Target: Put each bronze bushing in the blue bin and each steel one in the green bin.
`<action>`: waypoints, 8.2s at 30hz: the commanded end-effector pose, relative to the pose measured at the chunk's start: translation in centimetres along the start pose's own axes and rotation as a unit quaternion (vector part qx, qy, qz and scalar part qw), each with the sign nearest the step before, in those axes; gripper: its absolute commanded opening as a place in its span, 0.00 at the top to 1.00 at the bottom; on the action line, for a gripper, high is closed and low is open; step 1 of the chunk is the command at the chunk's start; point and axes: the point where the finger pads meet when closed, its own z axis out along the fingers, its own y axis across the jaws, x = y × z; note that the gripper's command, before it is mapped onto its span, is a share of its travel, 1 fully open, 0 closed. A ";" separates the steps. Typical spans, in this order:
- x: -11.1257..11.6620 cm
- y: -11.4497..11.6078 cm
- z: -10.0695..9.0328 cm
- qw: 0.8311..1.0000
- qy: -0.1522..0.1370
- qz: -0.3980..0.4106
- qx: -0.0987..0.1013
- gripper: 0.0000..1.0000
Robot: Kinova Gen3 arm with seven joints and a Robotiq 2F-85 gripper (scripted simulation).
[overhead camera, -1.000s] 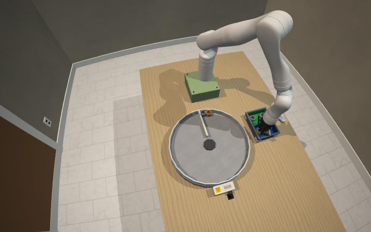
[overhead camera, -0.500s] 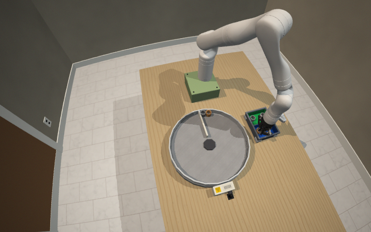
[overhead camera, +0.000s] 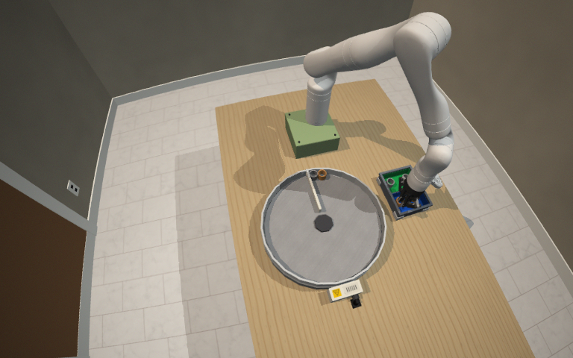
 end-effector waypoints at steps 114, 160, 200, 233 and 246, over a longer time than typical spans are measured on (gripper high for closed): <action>0.0 0.0 -11.2 1.000 0.000 0.000 -0.001 0.84; -7.0 -4.4 -11.0 1.000 0.001 0.000 -0.001 0.86; -26.5 -16.5 -10.2 1.000 0.001 0.000 -0.002 0.86; -26.5 -16.6 -5.8 1.000 0.000 0.000 -0.001 0.86; -26.5 -16.5 -5.7 1.000 0.000 0.001 -0.002 0.86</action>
